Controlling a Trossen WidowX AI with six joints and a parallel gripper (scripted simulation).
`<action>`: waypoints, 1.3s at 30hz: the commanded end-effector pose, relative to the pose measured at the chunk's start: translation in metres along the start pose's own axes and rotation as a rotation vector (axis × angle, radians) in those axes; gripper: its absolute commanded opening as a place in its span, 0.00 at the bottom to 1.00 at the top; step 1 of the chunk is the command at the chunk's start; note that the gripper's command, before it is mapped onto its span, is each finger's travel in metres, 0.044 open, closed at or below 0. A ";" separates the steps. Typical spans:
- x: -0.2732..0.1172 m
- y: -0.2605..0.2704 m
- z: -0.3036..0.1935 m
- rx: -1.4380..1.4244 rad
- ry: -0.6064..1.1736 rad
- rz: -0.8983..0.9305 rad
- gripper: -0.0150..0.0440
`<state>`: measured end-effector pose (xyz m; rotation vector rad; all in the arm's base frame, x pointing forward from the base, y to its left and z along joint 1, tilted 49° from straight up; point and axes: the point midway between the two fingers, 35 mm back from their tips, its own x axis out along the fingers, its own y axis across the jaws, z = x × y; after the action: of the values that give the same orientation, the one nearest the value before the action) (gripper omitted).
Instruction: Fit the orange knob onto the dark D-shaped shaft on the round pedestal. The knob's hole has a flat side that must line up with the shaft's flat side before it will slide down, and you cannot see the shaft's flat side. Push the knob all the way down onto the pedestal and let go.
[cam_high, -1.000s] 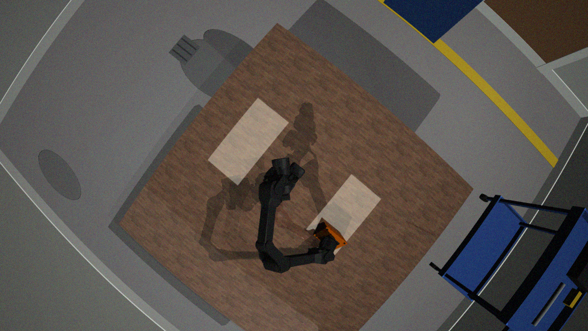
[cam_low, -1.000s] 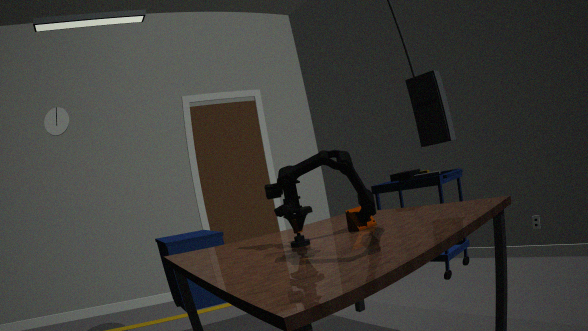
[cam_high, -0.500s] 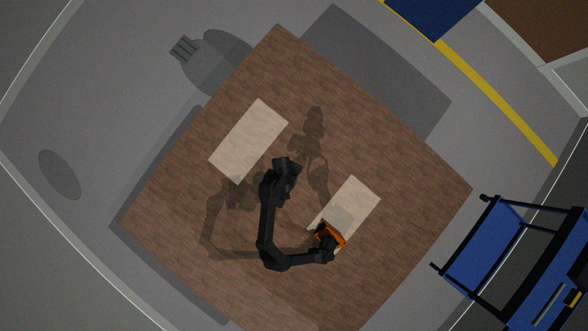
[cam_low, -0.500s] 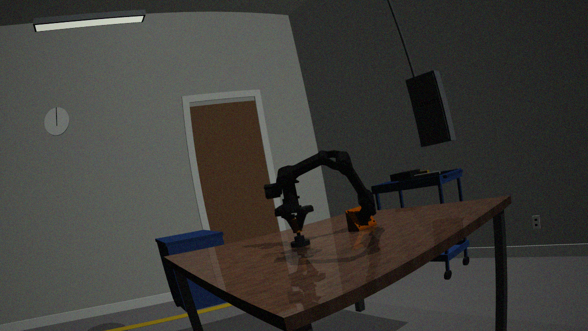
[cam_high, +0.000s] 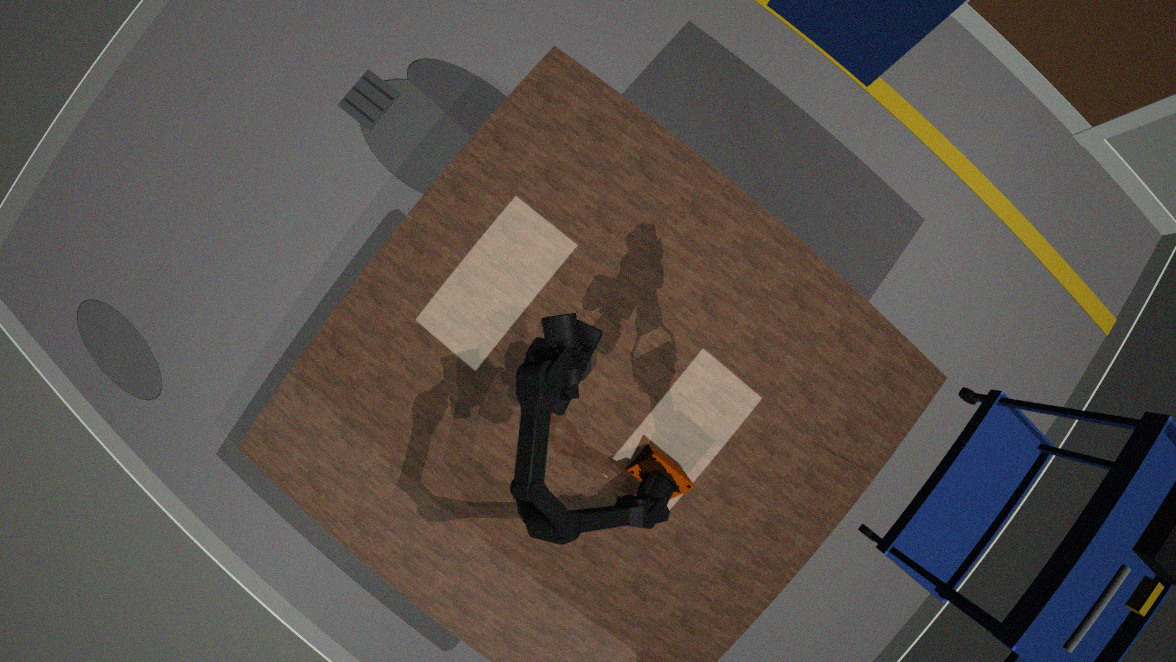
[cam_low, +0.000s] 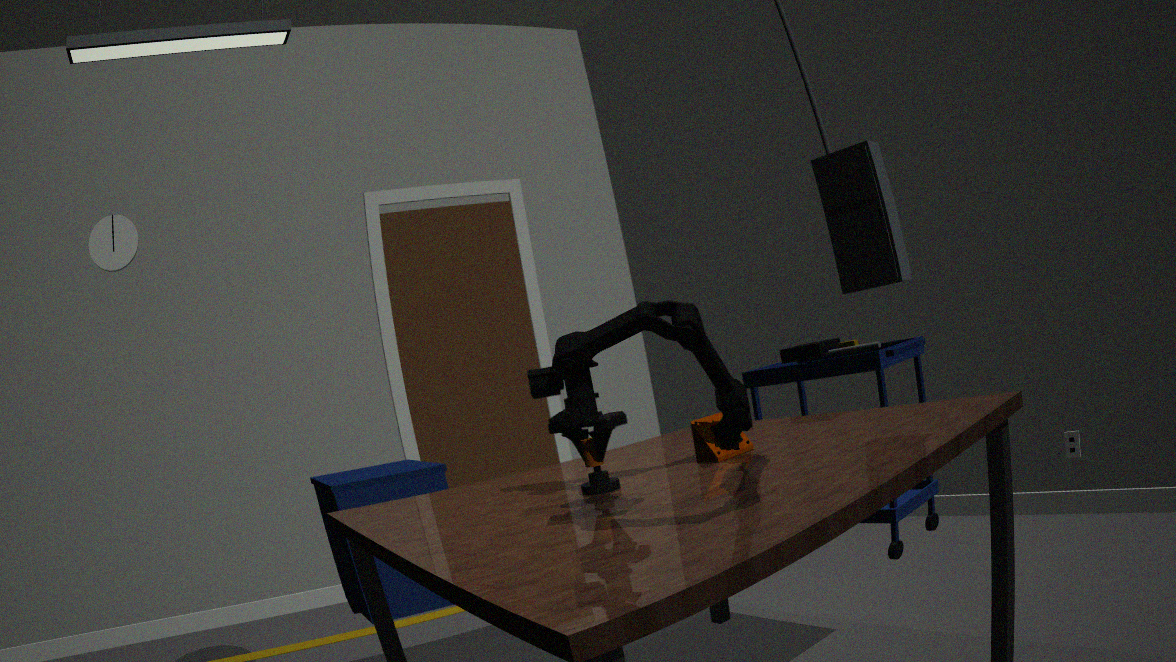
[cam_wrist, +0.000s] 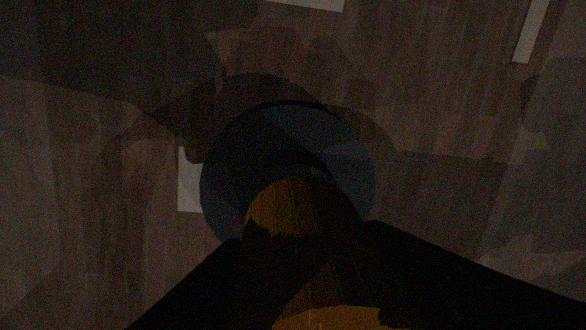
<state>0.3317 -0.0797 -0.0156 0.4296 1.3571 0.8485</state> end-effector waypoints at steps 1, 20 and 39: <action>0.001 0.001 -0.001 -0.003 -0.002 0.003 0.25; -0.003 0.003 -0.006 -0.202 -0.002 0.003 0.25; -0.005 0.000 0.000 -0.213 -0.002 0.003 0.25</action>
<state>0.3287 -0.0811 -0.0140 0.2784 1.2548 0.9834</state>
